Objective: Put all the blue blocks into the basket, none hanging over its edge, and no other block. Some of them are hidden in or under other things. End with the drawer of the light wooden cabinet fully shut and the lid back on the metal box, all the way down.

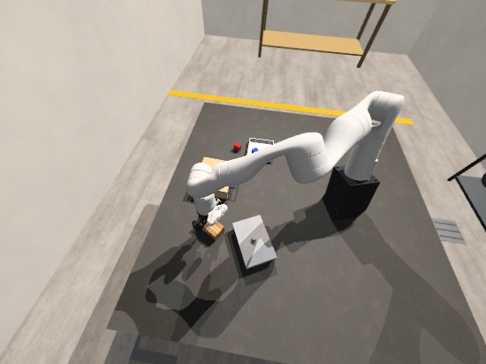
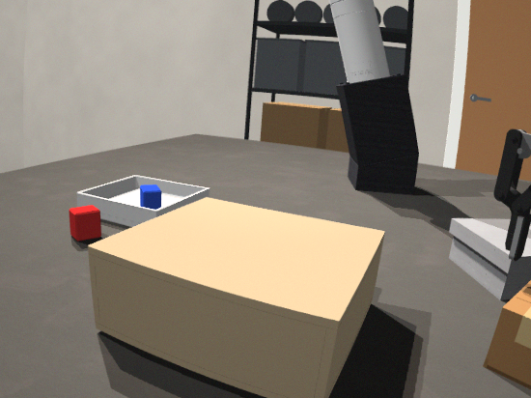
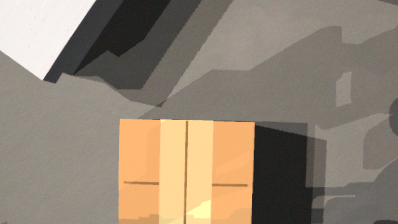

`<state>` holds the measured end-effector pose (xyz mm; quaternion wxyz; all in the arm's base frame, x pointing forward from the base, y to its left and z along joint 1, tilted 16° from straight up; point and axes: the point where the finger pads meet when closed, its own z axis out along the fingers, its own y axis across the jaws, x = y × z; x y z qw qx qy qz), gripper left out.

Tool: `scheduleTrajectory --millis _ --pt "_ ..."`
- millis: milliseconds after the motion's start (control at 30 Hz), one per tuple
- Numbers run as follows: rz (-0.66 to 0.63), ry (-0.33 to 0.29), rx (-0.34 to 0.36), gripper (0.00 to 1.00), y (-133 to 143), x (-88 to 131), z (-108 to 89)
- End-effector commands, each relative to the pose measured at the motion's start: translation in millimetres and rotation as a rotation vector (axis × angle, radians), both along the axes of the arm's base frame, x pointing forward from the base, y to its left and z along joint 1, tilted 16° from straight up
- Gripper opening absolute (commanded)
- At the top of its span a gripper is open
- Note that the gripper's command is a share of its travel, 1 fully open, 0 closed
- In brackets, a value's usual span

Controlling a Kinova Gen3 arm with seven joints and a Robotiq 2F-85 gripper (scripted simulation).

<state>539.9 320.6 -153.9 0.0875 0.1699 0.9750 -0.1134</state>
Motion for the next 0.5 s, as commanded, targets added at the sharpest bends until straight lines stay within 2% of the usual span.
scheduleTrajectory --millis 0,467 --pt "0.001 -0.002 0.002 0.93 1.1 0.5 1.3" --pt "0.001 -0.002 0.002 0.93 0.2 1.0 -2.4"
